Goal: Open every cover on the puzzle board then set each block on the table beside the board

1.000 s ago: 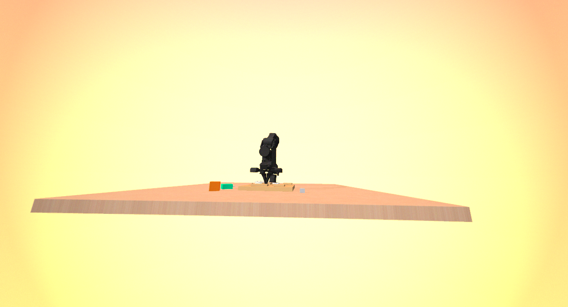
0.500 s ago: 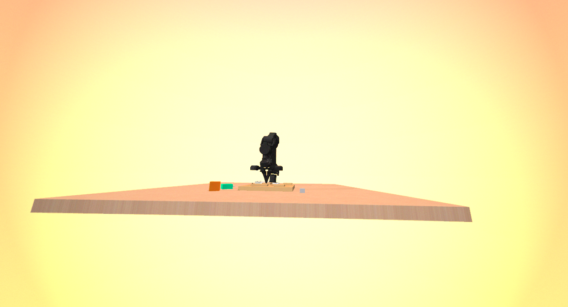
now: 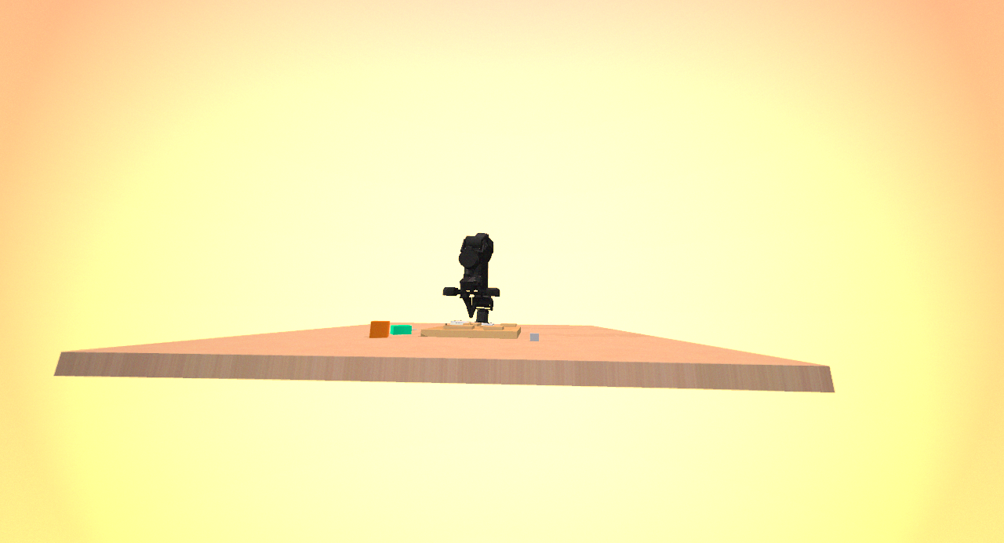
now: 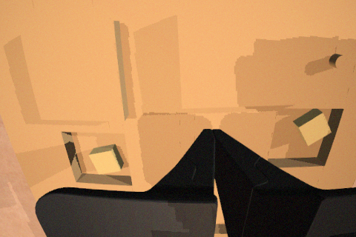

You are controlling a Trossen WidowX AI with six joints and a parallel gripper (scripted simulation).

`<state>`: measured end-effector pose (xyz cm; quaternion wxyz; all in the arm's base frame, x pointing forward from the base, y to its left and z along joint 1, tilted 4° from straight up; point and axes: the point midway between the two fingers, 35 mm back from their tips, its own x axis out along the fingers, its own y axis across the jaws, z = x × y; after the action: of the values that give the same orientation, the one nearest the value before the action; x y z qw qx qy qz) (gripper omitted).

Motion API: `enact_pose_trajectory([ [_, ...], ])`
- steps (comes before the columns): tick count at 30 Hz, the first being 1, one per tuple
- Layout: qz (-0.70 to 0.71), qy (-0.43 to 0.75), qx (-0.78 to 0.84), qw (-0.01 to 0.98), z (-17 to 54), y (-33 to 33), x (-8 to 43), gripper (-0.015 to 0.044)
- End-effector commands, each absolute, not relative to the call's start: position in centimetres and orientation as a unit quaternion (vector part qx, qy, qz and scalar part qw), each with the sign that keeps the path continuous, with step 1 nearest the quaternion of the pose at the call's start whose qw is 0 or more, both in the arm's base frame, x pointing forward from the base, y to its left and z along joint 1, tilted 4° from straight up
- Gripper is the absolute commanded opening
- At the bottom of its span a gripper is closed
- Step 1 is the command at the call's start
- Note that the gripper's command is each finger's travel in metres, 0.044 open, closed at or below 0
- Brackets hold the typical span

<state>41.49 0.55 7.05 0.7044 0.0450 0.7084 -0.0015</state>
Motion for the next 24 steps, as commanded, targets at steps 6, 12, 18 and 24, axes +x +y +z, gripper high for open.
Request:
enact_pose_trajectory([
  [6, -0.001, 0.701, 0.047, 0.712, 8.9, 0.5, 41.7, 0.0000],
  [12, -0.039, 0.707, 0.082, 0.701, 8.5, 0.9, 40.7, 0.0000],
  [18, -0.186, 0.683, 0.228, 0.669, 9.5, 2.2, 37.8, 0.0000],
  [24, -0.087, 0.702, 0.132, 0.694, 10.0, 3.0, 35.8, 0.0000],
])
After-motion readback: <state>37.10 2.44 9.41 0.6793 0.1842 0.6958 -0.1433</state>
